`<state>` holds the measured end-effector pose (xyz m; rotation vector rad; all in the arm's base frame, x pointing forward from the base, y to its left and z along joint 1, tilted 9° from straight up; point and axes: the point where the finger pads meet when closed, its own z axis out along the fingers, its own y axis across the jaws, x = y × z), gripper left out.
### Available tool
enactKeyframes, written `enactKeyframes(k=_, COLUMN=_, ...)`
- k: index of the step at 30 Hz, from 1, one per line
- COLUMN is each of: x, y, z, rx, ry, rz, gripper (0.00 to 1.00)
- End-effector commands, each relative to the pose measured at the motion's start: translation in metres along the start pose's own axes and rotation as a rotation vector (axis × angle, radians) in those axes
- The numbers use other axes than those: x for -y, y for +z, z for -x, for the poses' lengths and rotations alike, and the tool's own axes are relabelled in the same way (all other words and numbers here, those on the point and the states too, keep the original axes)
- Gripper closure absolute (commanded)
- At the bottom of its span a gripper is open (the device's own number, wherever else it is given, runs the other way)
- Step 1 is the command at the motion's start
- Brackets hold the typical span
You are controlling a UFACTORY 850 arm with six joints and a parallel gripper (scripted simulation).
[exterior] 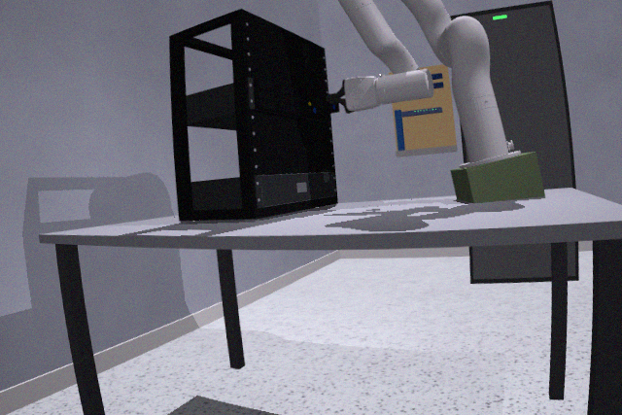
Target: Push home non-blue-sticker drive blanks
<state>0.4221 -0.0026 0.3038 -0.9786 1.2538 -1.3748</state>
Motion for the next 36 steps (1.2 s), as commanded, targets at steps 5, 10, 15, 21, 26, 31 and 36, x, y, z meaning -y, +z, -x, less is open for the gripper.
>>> enactKeyframes(k=5, x=0.0003, y=-0.0188, z=0.0007, rx=-0.003, ry=0.002, rz=-0.002, gripper=1.00)
enactKeyframes(k=10, x=0.0003, y=-0.0195, z=0.0007, rx=-0.003, ry=0.002, rz=-0.002, gripper=1.00)
enactKeyframes(k=15, x=0.0003, y=-0.0195, z=0.0007, rx=-0.003, ry=0.002, rz=-0.002, gripper=1.00)
enactKeyframes(k=21, x=0.0003, y=-0.0195, z=0.0007, rx=-0.003, ry=0.002, rz=-0.002, gripper=1.00)
enactKeyframes(k=26, x=0.0003, y=-0.0195, z=0.0007, rx=-0.003, ry=0.002, rz=-0.002, gripper=1.00)
enactKeyframes(k=31, x=0.0003, y=-0.0195, z=0.0007, rx=-0.003, ry=0.002, rz=-0.002, gripper=1.00)
enactKeyframes(k=36, x=0.0003, y=-0.0195, z=0.0007, rx=-0.003, ry=0.002, rz=-0.002, gripper=1.00)
